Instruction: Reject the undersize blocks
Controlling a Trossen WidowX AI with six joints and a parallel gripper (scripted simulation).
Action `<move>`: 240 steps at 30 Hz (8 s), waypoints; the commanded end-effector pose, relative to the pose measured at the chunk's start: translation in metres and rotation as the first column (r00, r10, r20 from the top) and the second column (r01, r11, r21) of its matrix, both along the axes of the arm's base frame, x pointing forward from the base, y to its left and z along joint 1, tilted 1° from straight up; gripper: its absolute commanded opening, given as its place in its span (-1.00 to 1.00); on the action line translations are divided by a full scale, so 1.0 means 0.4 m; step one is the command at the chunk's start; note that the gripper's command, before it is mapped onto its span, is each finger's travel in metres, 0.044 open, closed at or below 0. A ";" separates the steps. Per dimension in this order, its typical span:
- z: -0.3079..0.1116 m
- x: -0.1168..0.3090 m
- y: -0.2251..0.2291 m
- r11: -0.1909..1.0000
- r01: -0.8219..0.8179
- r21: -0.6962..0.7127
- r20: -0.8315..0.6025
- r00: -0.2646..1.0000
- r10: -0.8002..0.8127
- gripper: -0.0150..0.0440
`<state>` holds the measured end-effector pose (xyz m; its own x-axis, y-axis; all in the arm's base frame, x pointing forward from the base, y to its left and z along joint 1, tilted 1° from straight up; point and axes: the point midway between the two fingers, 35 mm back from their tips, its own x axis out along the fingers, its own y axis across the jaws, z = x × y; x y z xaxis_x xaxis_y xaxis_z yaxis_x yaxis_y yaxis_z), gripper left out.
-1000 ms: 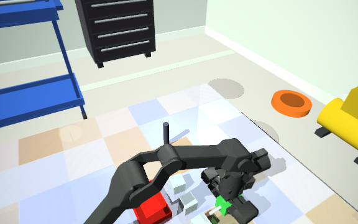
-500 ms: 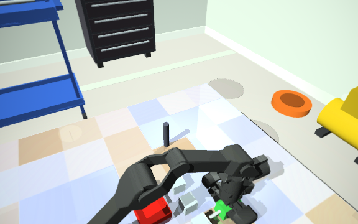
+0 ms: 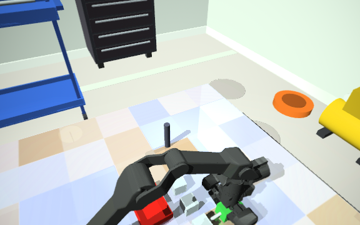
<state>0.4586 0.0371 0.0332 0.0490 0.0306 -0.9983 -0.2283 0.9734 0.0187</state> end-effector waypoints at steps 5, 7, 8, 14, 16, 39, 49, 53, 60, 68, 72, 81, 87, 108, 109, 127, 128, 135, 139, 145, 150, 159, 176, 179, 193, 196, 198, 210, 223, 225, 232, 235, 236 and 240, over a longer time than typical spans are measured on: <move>0.011 -0.001 -0.002 1.000 0.005 0.003 0.027 1.000 -0.005 -0.49; 0.010 -0.003 -0.002 1.000 0.005 0.003 0.029 1.000 -0.005 -0.49; 0.010 -0.003 -0.002 1.000 0.005 0.004 0.030 1.000 -0.005 -0.49; 0.006 -0.009 -0.003 1.000 0.005 0.005 0.037 0.999 -0.005 -0.49; 0.005 -0.010 -0.004 1.000 0.005 0.006 0.039 0.999 -0.005 -0.49; 0.000 -0.027 -0.005 1.000 0.005 0.011 0.064 0.998 -0.006 -0.49; 0.011 -0.014 -0.002 1.000 0.004 0.012 0.068 0.998 -0.005 -0.49; 0.012 -0.012 -0.002 1.000 0.004 0.012 0.069 0.998 -0.005 -0.49; 0.014 -0.008 -0.002 1.000 0.003 0.013 0.070 0.998 -0.004 -0.49; 0.008 -0.010 -0.001 1.000 0.003 0.013 0.069 0.998 -0.004 -0.49; 0.004 -0.013 -0.002 1.000 0.003 0.012 0.069 0.998 -0.004 -0.49; 0.009 -0.011 -0.002 1.000 0.003 0.013 0.070 0.998 -0.004 -0.49; 0.014 -0.008 -0.002 1.000 0.003 0.013 0.069 0.998 -0.004 -0.49; 0.005 -0.021 -0.004 1.000 0.003 0.013 0.069 0.998 -0.004 -0.49; 0.005 -0.023 -0.004 1.000 0.003 0.013 0.069 0.998 -0.004 -0.49; 0.017 -0.030 -0.007 1.000 0.003 0.012 0.069 0.998 -0.004 -0.49; 0.016 -0.030 -0.007 1.000 0.003 0.012 0.069 0.998 -0.004 -0.49; 0.013 -0.037 -0.009 1.000 0.004 0.013 0.069 0.998 -0.005 -0.49; 0.013 -0.039 -0.010 1.000 0.004 0.012 0.069 0.998 -0.004 -0.49; 0.013 -0.047 -0.012 1.000 0.003 0.012 0.068 0.998 -0.004 -0.49; 0.012 -0.049 -0.013 1.000 0.003 0.012 0.068 0.998 -0.004 -0.49; 0.012 -0.059 -0.015 1.000 0.003 0.012 0.068 0.998 -0.004 -0.49; 0.011 -0.064 -0.017 1.000 0.004 0.012 0.067 0.998 -0.005 -0.49; 0.011 -0.059 -0.015 1.000 0.004 0.012 0.067 0.998 -0.005 -0.49; 0.012 -0.047 -0.012 1.000 0.003 0.012 0.068 0.998 -0.004 -0.49; 0.011 -0.044 -0.012 1.000 0.003 0.012 0.068 0.998 -0.004 -0.49; 0.010 -0.041 -0.011 1.000 0.003 0.012 0.068 0.998 -0.004 -0.49; 0.008 -0.031 -0.009 1.000 0.003 0.012 0.069 0.998 -0.004 -0.49; 0.006 -0.015 -0.005 1.000 0.003 0.013 0.071 0.997 -0.004 -0.49; 0.006 -0.014 -0.005 1.000 0.003 0.013 0.071 0.997 -0.004 -0.49; 0.007 -0.008 -0.003 1.000 0.003 0.014 0.074 0.997 -0.004 -0.49; 0.007 -0.005 -0.002 1.000 0.003 0.014 0.075 0.997 -0.005 -0.49; 0.007 -0.004 -0.002 1.000 0.003 0.014 0.075 0.997 -0.005 -0.49; 0.007 -0.004 -0.002 1.000 0.003 0.014 0.075 0.997 -0.005 -0.49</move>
<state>0.4542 0.0358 0.0309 0.1102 0.0418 -0.9930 -0.2295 0.9732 0.0155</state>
